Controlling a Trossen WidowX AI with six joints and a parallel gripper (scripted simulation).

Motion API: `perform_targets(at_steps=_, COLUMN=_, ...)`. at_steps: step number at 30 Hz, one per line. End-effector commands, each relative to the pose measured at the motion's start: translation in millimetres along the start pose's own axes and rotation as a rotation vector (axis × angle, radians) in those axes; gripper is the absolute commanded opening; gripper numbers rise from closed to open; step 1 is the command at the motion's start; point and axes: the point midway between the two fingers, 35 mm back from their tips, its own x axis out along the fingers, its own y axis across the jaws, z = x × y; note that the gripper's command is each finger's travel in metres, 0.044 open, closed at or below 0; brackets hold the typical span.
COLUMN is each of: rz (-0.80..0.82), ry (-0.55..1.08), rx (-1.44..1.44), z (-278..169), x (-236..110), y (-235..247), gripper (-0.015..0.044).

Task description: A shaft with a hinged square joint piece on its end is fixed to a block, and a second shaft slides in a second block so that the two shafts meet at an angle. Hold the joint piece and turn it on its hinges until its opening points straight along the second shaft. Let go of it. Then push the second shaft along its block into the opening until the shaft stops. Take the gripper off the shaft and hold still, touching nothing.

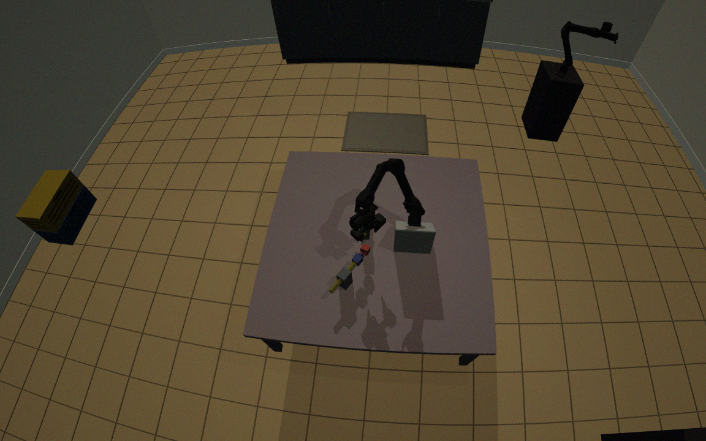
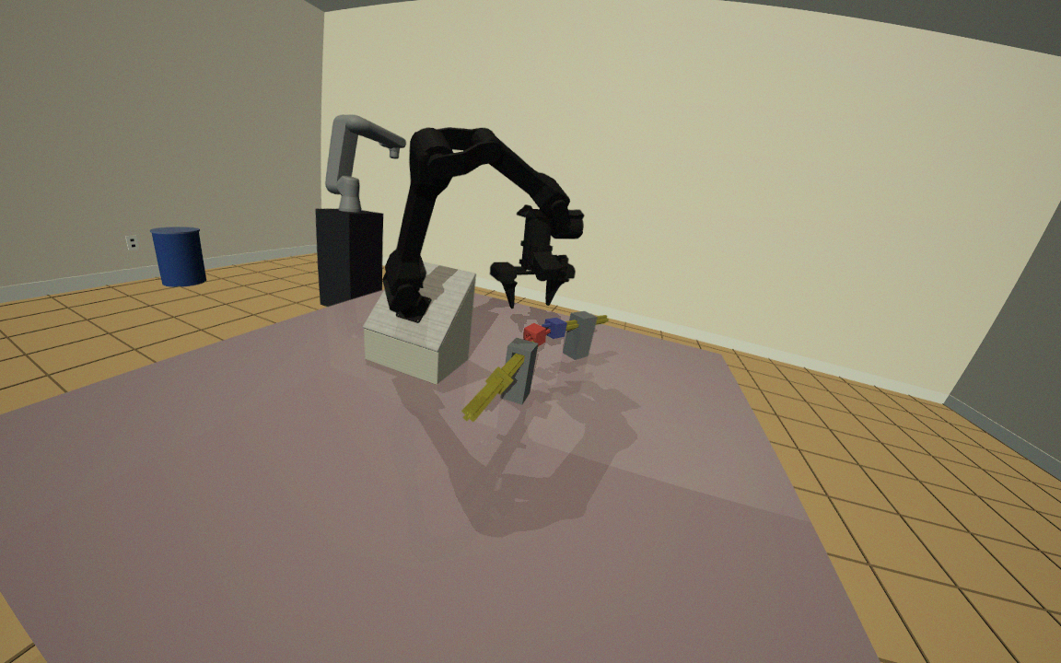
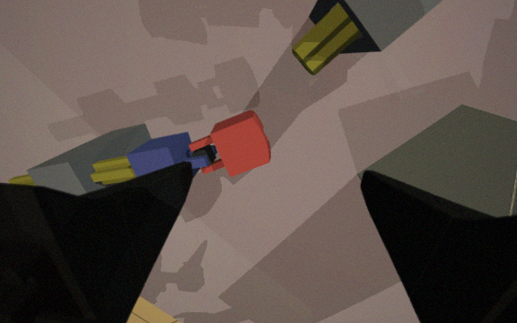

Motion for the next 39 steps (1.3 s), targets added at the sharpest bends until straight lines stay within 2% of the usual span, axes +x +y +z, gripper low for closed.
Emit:
perform_targets(at_steps=1, rz=0.010, ry=0.013, rx=0.139, z=0, x=2, y=-2, gripper=0.0440)
perform_targets(at_steps=32, rz=0.070, ry=0.103, rx=1.151, z=3, x=13, y=-7, gripper=0.0440)
perform_targets(at_steps=39, rz=0.070, ry=0.106, rx=1.173, z=3, x=13, y=-7, gripper=0.0440)
